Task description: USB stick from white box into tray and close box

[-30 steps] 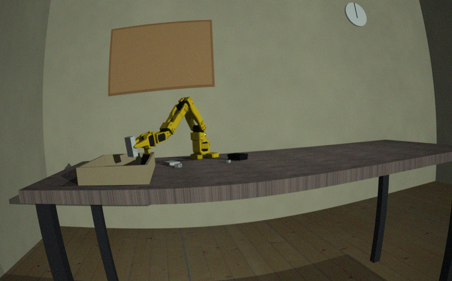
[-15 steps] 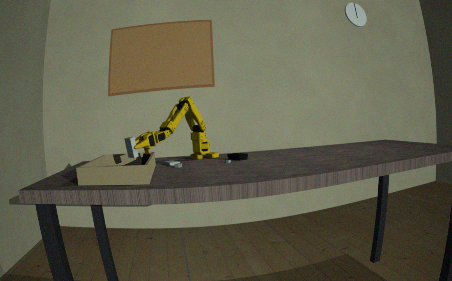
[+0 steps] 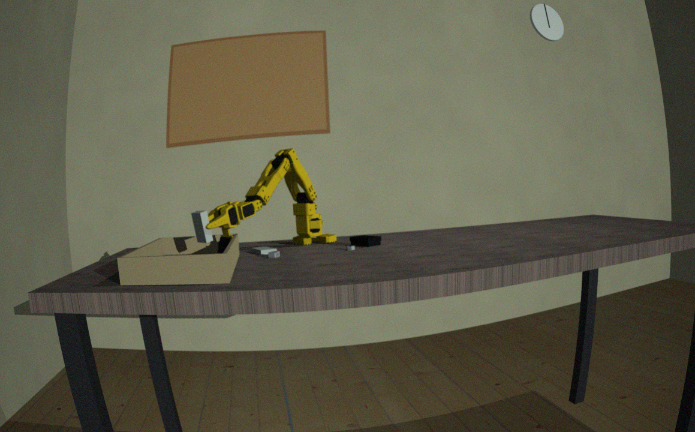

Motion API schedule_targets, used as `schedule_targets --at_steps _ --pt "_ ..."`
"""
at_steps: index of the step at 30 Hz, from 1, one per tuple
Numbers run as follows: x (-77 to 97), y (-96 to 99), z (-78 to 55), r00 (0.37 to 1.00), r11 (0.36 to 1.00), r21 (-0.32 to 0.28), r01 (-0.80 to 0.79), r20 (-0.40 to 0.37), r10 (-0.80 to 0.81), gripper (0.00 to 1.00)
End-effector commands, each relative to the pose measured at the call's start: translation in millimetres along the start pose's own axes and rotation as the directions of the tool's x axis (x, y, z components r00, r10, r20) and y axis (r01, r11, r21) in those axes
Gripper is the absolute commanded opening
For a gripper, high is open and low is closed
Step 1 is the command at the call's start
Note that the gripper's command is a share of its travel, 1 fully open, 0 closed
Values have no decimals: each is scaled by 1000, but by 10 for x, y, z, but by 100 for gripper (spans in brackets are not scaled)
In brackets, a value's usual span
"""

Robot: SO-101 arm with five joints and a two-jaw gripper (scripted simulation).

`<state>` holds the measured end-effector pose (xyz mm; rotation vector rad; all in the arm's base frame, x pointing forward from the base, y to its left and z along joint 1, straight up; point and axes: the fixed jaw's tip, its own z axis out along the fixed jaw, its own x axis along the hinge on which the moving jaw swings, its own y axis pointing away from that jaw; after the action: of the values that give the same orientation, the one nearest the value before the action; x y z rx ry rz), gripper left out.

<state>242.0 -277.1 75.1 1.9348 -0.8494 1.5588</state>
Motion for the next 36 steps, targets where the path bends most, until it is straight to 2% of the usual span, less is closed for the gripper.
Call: schedule_targets --at_steps 1,36 --pt "152 -38 -11 999 1000 11 4 -38 -4 21" --pt "279 -21 -10 999 1000 6 11 -38 -10 21"
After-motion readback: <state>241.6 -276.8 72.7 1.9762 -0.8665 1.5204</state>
